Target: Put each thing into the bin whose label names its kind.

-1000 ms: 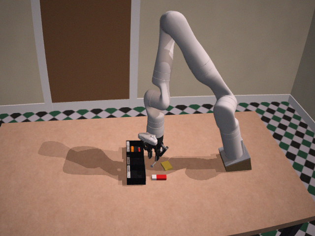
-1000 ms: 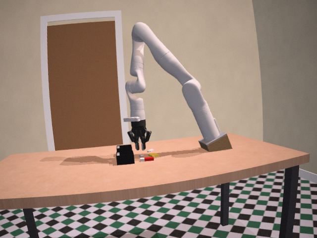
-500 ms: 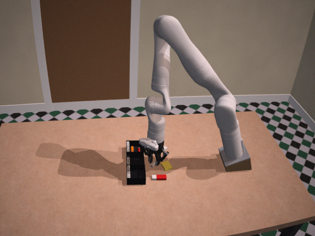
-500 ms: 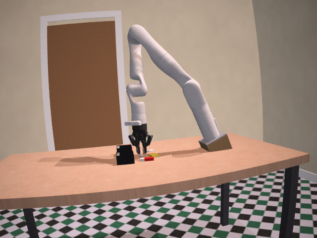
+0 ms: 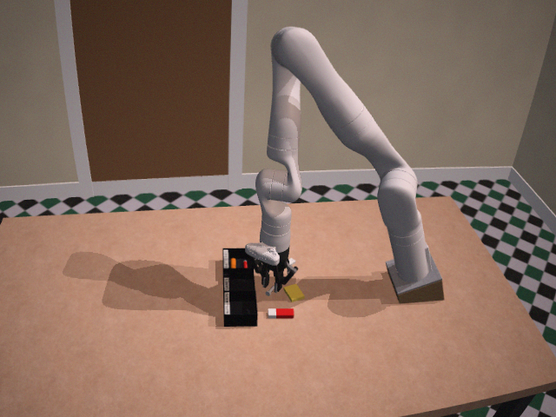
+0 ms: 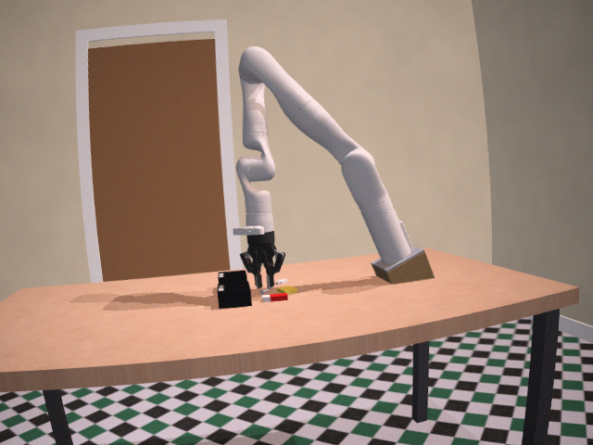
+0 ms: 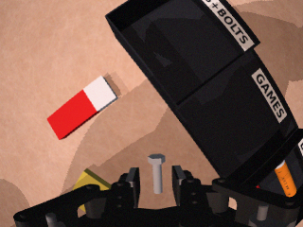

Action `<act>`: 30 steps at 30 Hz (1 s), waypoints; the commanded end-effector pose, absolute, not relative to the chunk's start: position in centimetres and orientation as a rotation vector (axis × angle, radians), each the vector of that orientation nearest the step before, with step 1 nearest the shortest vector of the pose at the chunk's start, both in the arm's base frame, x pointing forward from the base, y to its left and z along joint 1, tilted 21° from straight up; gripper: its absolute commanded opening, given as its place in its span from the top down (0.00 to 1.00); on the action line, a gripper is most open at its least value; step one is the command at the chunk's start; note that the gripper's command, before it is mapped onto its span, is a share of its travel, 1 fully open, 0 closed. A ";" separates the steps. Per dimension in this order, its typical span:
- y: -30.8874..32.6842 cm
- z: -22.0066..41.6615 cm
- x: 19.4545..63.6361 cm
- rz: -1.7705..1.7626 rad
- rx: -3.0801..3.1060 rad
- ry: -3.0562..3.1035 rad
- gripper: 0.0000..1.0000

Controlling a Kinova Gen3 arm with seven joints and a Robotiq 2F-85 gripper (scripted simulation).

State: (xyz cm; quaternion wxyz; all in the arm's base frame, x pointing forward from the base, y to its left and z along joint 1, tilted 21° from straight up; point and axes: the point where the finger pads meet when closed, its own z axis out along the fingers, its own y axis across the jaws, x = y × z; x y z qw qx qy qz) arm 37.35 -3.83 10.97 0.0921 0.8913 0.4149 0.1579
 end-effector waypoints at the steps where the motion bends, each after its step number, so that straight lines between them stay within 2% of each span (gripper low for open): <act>1: -3.7 10.6 37.5 0.476 2.653 1.234 0.70; 22: -3.9 10.0 38.1 0.477 2.647 1.239 0.70; 23: -3.9 10.0 37.9 0.471 2.648 1.234 1.00; 30: -3.9 10.0 37.9 0.471 2.648 1.234 1.00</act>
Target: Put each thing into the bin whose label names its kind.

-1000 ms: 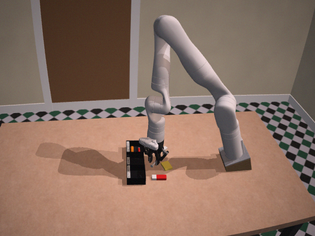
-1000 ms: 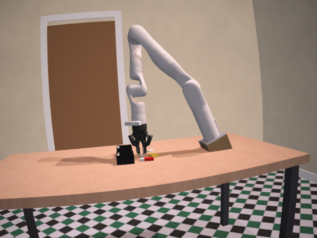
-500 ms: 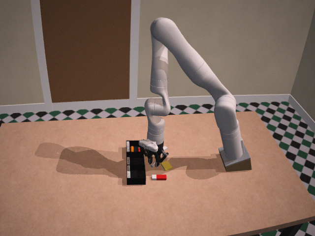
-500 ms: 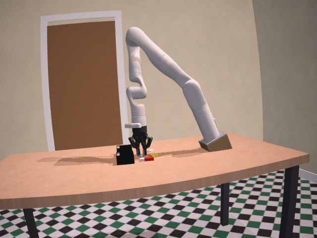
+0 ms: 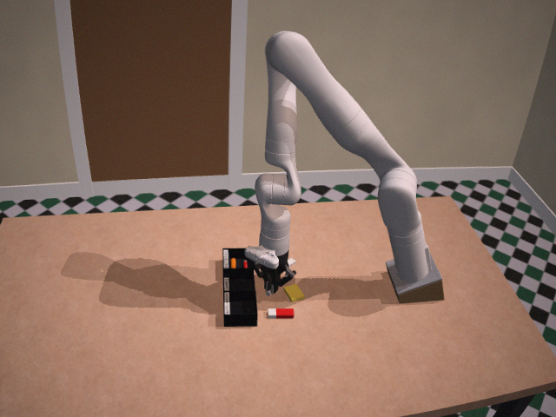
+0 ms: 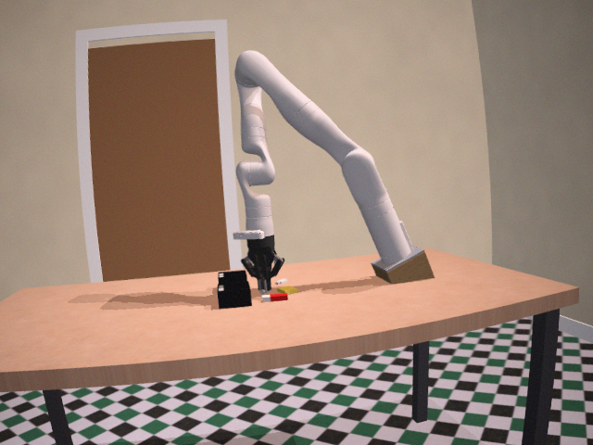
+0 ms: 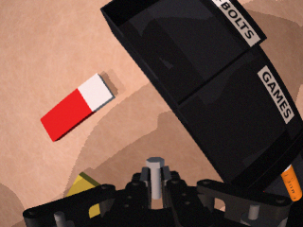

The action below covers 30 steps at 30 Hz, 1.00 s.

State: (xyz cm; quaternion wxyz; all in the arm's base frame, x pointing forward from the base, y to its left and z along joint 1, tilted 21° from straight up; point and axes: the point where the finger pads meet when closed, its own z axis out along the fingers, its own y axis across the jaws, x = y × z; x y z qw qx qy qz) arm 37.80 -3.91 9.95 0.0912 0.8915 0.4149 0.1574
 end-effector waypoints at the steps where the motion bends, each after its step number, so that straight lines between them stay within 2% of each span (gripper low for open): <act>1: -3.9 10.0 37.9 0.471 2.648 1.234 1.00; 24: -3.9 10.0 37.9 0.471 2.648 1.234 1.00; 30: -4.0 12.0 37.3 0.469 2.643 1.232 1.00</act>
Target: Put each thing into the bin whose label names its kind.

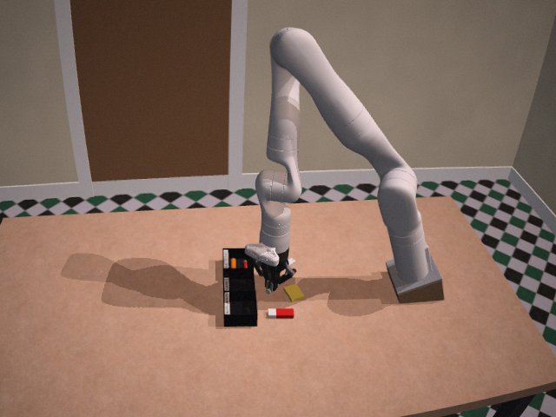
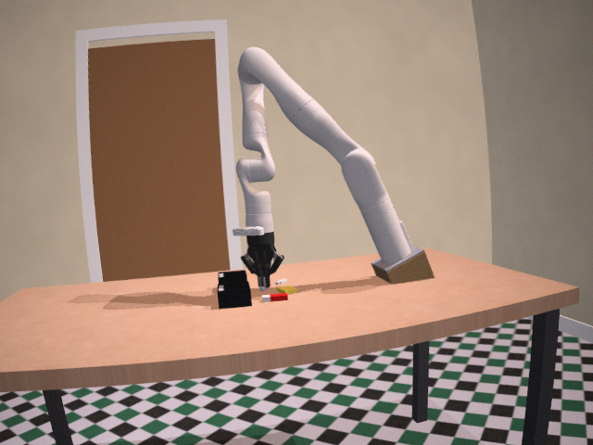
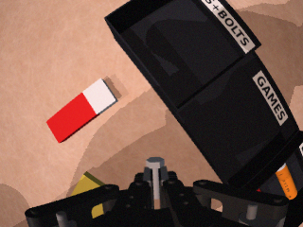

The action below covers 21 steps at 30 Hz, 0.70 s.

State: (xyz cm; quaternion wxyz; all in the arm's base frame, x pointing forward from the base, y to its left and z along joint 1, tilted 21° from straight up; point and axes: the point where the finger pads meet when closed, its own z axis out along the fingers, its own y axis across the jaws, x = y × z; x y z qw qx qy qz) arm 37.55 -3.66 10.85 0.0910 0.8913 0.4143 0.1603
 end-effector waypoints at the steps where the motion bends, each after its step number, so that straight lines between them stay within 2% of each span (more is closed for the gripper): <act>1: -4.0 12.3 37.2 0.469 2.643 1.232 1.00; 21: -3.8 15.7 35.8 0.467 2.645 1.235 1.00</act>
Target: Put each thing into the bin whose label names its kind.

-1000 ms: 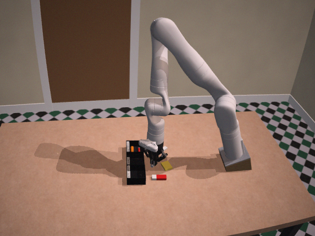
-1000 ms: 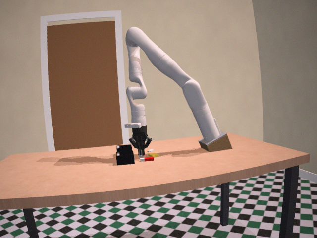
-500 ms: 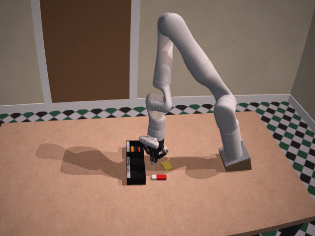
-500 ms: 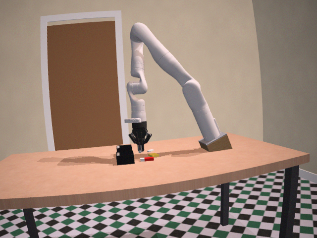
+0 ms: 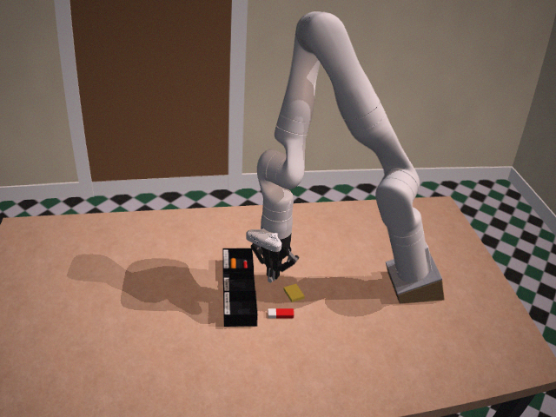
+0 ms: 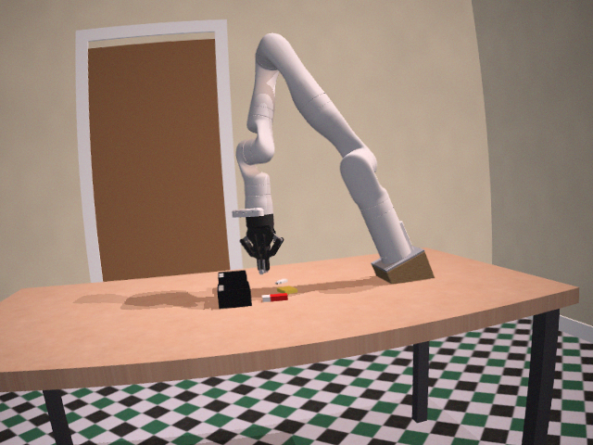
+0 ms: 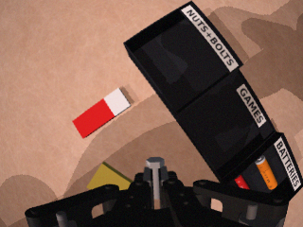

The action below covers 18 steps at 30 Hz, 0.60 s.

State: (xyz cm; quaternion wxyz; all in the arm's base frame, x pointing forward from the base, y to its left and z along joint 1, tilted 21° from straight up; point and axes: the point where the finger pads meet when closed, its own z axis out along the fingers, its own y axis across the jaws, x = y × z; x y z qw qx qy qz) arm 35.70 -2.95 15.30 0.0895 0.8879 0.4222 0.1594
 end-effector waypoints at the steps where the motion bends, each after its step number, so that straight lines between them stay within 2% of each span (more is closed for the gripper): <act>1: -3.8 15.7 35.8 0.467 2.645 1.235 1.00; 18: -3.7 15.5 35.8 0.471 2.648 1.234 1.00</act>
